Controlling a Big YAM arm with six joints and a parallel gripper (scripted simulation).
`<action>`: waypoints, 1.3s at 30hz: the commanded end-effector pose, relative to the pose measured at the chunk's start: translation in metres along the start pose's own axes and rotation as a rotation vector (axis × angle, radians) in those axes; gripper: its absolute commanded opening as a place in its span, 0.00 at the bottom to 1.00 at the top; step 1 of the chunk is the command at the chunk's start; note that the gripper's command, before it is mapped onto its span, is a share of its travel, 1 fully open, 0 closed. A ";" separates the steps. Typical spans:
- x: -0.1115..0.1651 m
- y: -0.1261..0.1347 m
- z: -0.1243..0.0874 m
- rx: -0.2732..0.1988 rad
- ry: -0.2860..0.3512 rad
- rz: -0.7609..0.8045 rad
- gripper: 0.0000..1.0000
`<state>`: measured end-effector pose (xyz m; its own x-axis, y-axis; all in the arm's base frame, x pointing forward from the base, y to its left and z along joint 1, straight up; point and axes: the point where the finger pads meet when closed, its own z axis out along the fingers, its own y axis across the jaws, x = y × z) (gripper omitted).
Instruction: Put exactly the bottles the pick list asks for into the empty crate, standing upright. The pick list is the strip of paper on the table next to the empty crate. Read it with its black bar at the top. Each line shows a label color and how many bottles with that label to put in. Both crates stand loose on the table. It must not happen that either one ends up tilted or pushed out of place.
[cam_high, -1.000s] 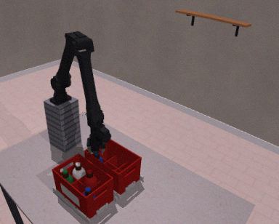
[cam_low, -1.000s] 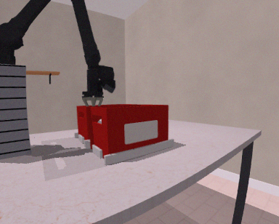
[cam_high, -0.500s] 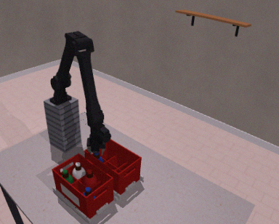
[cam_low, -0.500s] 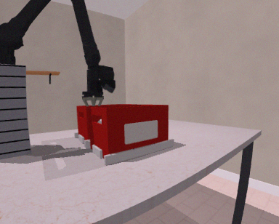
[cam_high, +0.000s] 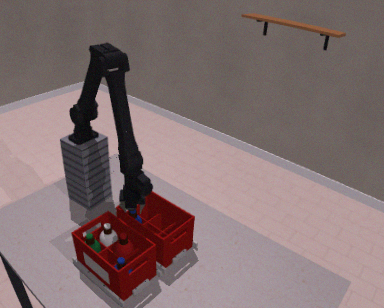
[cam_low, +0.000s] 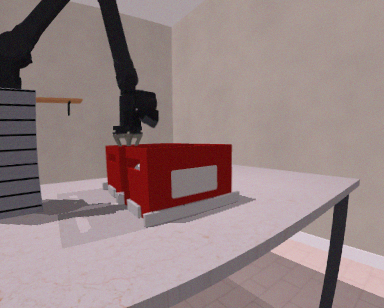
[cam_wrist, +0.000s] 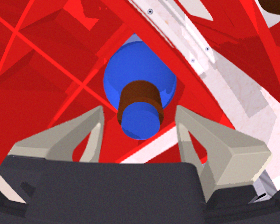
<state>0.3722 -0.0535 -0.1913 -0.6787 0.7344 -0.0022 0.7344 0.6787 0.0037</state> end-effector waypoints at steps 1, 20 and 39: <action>-0.004 0.004 -0.001 -0.012 -0.014 0.004 0.61; -0.010 0.012 -0.042 -0.024 -0.028 0.010 0.61; -0.005 0.007 -0.086 -0.018 -0.021 0.010 0.61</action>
<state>0.3723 -0.0533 -0.1188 -0.6792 0.7339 -0.0113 0.7338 0.6793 0.0111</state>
